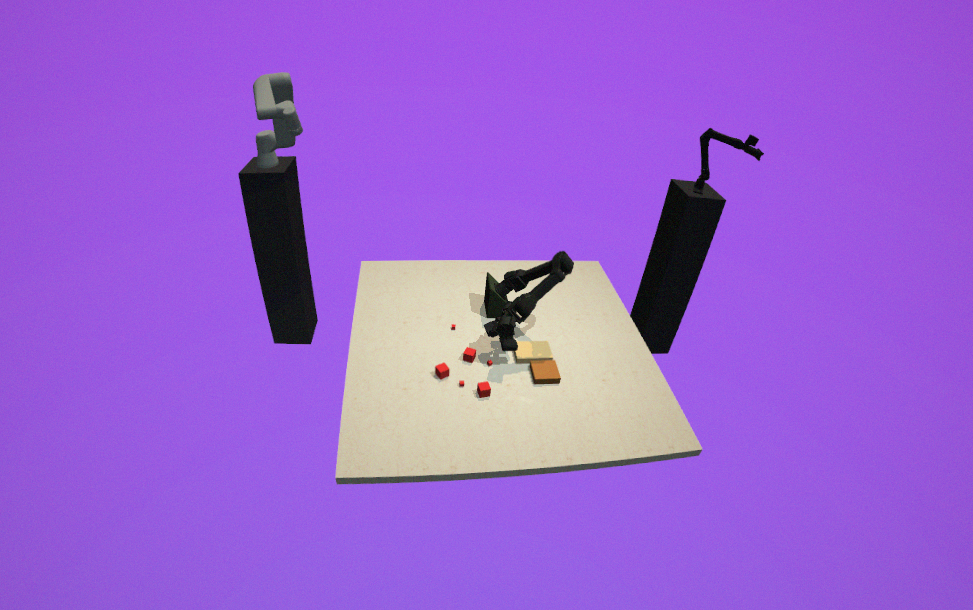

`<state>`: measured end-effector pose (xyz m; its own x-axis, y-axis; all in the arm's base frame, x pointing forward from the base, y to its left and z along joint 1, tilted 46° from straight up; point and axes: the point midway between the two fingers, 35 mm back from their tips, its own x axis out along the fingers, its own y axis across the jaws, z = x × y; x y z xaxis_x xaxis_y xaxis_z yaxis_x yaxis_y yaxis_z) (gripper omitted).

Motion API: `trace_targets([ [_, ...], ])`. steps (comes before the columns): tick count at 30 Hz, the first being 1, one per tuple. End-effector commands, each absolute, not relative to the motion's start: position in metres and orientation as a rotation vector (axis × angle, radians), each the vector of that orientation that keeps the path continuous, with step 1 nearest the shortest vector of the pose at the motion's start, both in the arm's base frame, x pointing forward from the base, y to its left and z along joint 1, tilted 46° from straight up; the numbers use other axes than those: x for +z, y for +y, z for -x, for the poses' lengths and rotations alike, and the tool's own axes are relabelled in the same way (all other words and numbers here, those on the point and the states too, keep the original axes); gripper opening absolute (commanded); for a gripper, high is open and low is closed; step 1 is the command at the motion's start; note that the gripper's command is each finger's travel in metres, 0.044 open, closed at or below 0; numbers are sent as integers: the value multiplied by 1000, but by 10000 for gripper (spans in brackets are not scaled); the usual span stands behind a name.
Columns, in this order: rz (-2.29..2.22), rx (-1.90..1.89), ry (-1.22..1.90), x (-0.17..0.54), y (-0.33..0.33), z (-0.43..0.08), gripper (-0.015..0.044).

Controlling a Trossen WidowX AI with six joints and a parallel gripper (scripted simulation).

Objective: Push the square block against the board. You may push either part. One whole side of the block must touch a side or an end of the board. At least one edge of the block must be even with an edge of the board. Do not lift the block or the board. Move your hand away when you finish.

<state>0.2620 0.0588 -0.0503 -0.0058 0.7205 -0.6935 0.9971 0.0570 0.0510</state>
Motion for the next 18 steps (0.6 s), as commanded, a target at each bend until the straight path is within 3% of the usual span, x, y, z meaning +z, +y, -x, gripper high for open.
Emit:
trace_targets([
  [1,-1712,-636,1778,-56,53,-265,0],
  [12,-1713,-633,1780,-67,42,-266,0],
  [18,-1712,-635,1780,-27,7,-263,0],
])
